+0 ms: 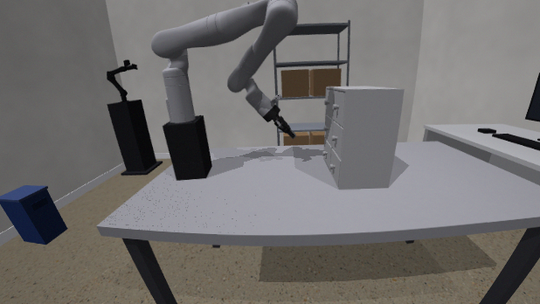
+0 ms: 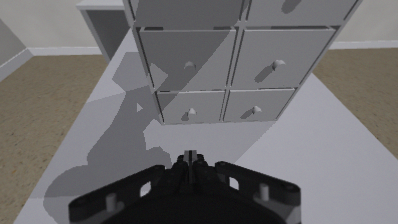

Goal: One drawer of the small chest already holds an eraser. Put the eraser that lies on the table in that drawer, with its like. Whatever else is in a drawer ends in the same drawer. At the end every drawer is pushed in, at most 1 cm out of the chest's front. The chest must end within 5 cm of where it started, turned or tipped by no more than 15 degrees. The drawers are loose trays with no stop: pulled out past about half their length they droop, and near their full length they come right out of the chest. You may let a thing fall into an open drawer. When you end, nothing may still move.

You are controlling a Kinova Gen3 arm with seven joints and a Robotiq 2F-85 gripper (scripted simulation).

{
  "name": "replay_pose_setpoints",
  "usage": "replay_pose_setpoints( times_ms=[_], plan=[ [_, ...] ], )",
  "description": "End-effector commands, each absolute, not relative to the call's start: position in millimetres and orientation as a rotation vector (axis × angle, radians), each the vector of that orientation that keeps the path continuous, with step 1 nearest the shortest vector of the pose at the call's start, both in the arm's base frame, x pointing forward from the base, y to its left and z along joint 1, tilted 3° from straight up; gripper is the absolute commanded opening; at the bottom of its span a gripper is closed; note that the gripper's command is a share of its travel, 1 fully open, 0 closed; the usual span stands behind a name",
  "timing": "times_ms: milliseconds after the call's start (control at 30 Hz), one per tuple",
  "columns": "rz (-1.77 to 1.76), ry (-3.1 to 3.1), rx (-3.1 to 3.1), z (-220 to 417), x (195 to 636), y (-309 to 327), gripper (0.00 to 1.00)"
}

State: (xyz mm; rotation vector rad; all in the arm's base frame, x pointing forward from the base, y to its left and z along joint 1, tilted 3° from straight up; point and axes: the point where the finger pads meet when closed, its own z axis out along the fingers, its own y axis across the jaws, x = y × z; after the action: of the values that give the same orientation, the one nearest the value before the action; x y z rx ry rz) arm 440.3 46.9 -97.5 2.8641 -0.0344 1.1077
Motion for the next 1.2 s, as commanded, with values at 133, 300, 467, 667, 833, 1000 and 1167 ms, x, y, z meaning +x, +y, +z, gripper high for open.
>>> replay_pose_setpoints(
  times_ms=[133,300,467,667,833,1000,1167],
  plan=[
    [1.028,-0.043,2.894,-80,440,46,0.00],
    [0.929,-0.047,2.928,-73,434,46,0.00],
    [0.865,-0.049,2.948,-68,430,47,0.00],
    [0.729,-0.054,2.986,-57,422,48,0.00],
    [0.612,-0.058,3.014,-48,414,49,0.00],
    [0.542,-0.060,3.027,-43,410,49,0.00],
    [0.433,-0.063,3.045,-36,403,49,0.00]
  ],
)
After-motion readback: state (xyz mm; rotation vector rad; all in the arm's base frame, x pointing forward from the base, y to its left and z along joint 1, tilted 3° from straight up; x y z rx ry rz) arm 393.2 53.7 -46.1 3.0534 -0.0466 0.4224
